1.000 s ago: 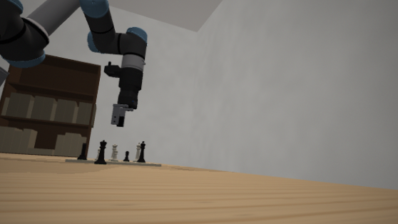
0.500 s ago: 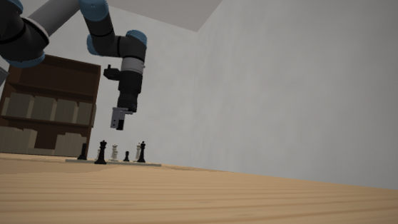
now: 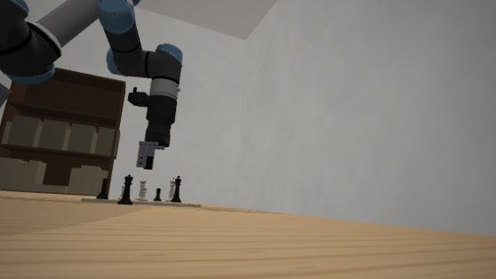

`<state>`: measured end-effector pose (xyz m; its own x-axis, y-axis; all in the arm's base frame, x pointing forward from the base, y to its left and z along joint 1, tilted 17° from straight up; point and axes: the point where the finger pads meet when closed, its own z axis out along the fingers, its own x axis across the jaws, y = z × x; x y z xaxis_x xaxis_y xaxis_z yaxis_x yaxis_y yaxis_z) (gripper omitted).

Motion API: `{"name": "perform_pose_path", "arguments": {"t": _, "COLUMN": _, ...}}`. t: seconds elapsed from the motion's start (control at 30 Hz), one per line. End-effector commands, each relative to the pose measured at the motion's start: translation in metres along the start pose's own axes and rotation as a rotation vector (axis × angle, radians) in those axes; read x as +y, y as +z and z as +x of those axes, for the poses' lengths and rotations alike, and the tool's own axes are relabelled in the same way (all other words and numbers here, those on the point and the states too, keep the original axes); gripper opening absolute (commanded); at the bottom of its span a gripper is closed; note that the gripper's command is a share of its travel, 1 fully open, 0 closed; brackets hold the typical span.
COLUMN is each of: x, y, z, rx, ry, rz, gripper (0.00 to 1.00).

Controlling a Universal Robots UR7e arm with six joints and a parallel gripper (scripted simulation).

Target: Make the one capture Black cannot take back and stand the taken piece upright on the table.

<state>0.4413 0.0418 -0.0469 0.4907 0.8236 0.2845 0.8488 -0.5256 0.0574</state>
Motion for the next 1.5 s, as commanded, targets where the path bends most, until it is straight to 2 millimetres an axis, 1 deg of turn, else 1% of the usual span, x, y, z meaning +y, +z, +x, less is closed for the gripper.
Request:
{"name": "perform_pose_path", "arguments": {"t": 0.0, "x": 0.001, "y": 0.008, "z": 0.000, "rx": 0.000, "ry": 0.000, "rz": -0.002, "gripper": 0.79}}
{"name": "perform_pose_path", "arguments": {"t": 0.53, "x": 0.001, "y": 0.019, "z": 0.001, "rx": 0.000, "ry": 0.000, "rz": -0.002, "gripper": 0.79}}
{"name": "perform_pose_path", "arguments": {"t": 1.47, "x": 0.001, "y": 0.020, "z": 0.001, "rx": 0.000, "ry": 0.000, "rz": -0.002, "gripper": 0.79}}
